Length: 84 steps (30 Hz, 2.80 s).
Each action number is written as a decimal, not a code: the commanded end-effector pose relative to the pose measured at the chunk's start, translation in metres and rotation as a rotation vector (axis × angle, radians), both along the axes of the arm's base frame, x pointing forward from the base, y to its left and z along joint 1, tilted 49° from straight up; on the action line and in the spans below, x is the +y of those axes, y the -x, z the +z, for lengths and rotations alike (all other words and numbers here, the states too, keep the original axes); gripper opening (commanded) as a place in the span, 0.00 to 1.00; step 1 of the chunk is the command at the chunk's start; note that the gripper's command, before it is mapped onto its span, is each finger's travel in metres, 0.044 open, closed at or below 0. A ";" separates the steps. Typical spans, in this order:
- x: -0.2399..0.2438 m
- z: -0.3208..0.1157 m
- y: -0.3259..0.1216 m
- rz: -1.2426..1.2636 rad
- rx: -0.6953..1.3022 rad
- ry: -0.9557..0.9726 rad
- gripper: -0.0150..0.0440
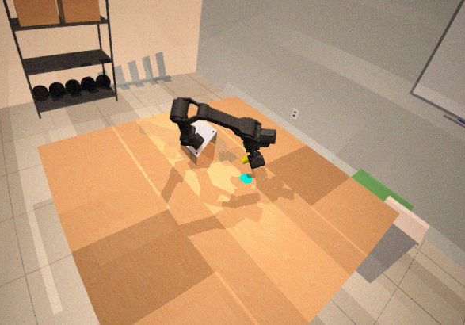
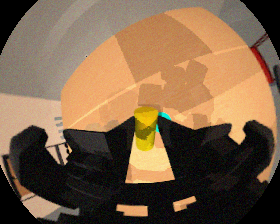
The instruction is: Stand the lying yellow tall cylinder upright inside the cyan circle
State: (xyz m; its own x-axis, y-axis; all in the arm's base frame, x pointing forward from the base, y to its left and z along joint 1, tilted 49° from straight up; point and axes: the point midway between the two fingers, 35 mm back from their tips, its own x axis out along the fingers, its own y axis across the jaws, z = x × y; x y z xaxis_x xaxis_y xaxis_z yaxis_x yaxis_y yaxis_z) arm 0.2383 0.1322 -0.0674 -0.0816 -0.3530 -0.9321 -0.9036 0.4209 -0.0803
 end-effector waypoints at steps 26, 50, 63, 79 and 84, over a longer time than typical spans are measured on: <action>-0.002 -0.003 0.001 0.013 -0.028 -0.212 0.43; -0.003 -0.001 0.000 0.043 -0.081 -0.379 0.43; -0.004 0.001 -0.001 0.068 -0.121 -0.465 0.43; -0.005 0.006 -0.001 0.107 -0.178 -0.564 0.43; -0.005 0.008 -0.001 0.121 -0.198 -0.594 0.43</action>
State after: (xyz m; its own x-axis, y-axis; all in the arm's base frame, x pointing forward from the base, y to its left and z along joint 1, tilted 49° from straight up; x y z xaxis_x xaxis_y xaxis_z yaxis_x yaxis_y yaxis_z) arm 0.2414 0.1265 -0.0614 0.1130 0.2112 -0.9709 -0.9356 0.3516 -0.0324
